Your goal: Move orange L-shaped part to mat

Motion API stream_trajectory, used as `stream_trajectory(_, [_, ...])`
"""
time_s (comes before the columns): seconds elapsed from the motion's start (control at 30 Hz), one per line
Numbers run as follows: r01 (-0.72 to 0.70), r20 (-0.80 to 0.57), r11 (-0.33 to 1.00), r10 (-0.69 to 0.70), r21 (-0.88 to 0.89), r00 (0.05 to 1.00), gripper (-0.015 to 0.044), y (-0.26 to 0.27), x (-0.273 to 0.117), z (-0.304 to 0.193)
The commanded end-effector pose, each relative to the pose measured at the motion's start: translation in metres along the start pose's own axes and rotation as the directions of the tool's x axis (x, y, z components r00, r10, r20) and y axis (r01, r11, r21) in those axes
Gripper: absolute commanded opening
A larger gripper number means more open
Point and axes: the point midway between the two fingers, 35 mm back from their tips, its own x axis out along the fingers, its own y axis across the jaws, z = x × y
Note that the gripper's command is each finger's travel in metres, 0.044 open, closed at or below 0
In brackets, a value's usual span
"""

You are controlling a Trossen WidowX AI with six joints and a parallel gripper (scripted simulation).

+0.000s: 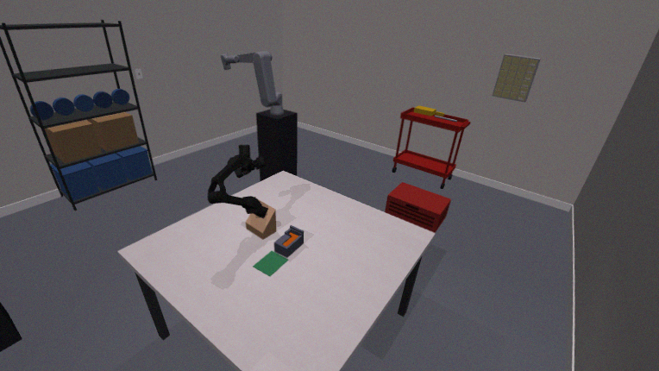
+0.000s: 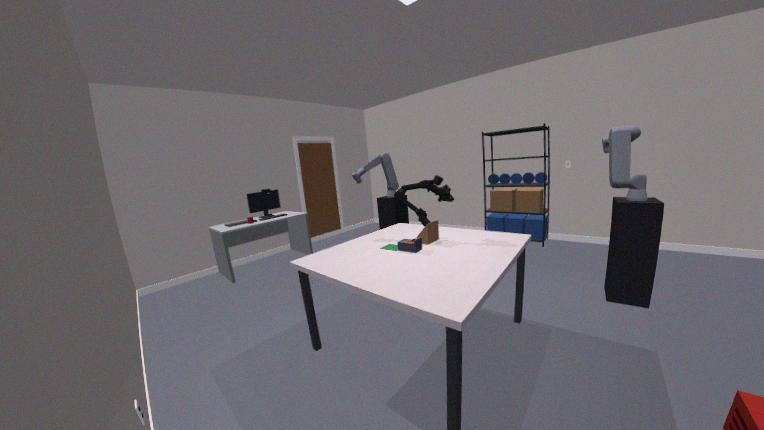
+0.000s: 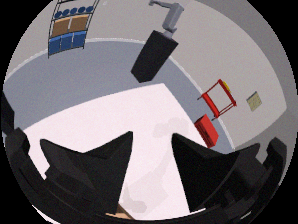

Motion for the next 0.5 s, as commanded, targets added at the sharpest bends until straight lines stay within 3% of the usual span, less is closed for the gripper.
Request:
stream_trajectory(0.0, [0.123,-0.080,0.958,-0.106,0.257,0.991,0.0180,-0.050,-0.008,-0.021])
stream_trajectory(0.17, [0.281,-0.213,0.756,-0.190,0.592,0.959,0.0180,-0.110,-0.025,-0.066])
stream_trajectory(0.27, [0.334,-0.270,0.638,-0.200,0.694,0.942,0.0180,-0.131,-0.035,-0.090])
stream_trajectory(0.47, [0.493,-0.464,0.241,-0.168,0.836,0.870,0.0180,-0.172,-0.060,-0.167])
